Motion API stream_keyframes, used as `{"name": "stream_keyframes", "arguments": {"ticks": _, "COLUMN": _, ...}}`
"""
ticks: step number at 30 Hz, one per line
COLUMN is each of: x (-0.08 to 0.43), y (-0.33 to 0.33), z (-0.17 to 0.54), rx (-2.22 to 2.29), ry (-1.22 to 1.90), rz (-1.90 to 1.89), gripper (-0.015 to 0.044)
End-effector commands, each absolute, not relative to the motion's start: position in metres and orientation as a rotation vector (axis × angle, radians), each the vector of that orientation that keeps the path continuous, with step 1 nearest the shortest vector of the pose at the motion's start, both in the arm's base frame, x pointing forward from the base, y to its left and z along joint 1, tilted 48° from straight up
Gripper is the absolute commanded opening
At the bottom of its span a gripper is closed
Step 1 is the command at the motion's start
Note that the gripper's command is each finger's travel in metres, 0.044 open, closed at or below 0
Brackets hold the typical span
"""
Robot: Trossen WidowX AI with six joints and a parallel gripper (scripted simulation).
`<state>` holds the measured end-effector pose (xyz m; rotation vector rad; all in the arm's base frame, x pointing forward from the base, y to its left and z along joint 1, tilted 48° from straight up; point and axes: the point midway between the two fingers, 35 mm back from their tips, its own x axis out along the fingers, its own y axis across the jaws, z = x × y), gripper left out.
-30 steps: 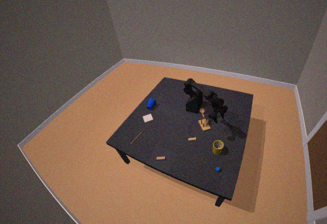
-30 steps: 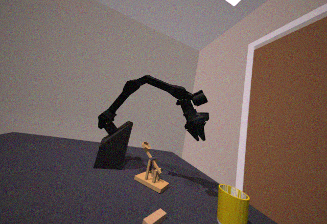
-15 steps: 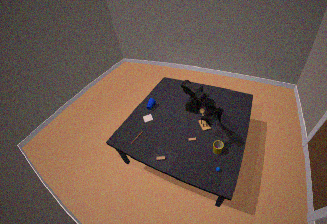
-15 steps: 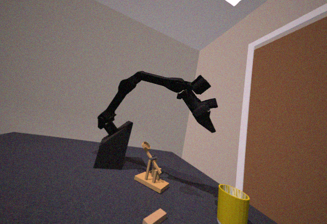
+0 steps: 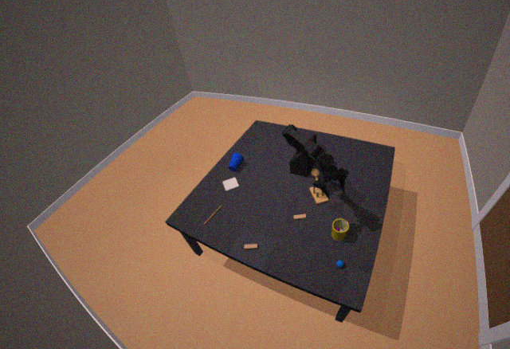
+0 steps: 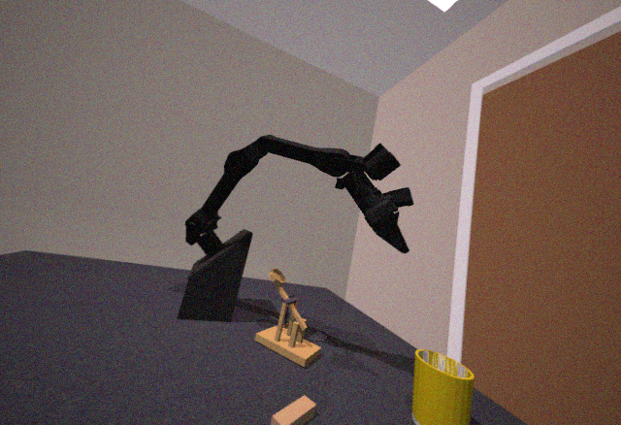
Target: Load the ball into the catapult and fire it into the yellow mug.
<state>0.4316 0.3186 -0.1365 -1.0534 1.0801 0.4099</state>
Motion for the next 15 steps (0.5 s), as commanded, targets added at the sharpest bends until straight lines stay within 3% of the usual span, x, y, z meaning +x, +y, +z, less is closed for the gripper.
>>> {"name": "stream_keyframes", "arguments": {"ticks": 1, "x": 0.4328, "y": 0.3159, "z": -0.1368, "rx": -1.049, "ry": 1.082, "rz": 0.398, "gripper": 0.044}}
{"name": "stream_keyframes", "arguments": {"ticks": 15, "x": 0.4315, "y": 0.3185, "z": -0.1366, "rx": -1.054, "ry": 1.081, "rz": 0.41, "gripper": 0.044}}
